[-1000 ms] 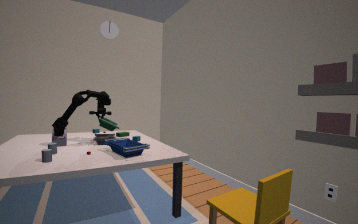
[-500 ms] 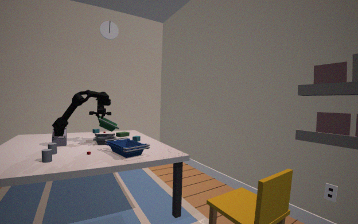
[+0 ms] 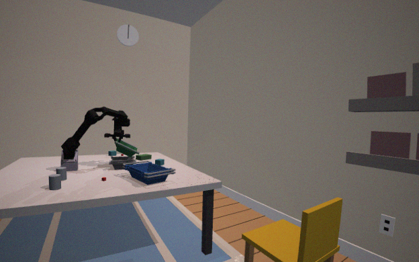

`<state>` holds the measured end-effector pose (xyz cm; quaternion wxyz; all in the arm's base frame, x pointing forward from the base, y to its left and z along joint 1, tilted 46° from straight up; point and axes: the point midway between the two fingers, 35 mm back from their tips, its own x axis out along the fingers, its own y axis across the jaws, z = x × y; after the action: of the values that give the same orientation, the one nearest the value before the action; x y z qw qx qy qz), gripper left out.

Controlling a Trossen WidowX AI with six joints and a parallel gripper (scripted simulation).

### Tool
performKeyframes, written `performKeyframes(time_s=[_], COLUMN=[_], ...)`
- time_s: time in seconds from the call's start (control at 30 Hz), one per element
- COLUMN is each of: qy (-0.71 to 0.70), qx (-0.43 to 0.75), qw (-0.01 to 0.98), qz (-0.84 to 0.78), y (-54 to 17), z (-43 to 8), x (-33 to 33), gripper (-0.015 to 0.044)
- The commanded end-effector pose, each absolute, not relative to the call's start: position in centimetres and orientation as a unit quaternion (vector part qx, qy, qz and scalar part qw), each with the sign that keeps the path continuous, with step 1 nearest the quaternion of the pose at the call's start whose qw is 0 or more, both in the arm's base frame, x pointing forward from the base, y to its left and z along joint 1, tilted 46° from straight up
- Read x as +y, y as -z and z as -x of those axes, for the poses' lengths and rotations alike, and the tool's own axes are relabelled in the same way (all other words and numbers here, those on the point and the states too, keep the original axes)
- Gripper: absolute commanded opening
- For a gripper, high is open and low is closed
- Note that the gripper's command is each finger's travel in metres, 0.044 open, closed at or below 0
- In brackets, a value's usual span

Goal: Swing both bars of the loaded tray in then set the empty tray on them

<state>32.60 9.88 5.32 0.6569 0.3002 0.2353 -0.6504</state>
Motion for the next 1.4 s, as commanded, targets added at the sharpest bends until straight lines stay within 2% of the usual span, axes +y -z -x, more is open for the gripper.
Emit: performKeyframes(time_s=[0.0,1.37], qy=[0.642,0.643], qx=[0.233,0.232], qw=[0.664,0.665], qz=[-0.303,-0.302], y=[-5.2,-2.3], z=[-32.8,-31.2], x=[9.8,7.0], gripper=[0.0000,0.0000])
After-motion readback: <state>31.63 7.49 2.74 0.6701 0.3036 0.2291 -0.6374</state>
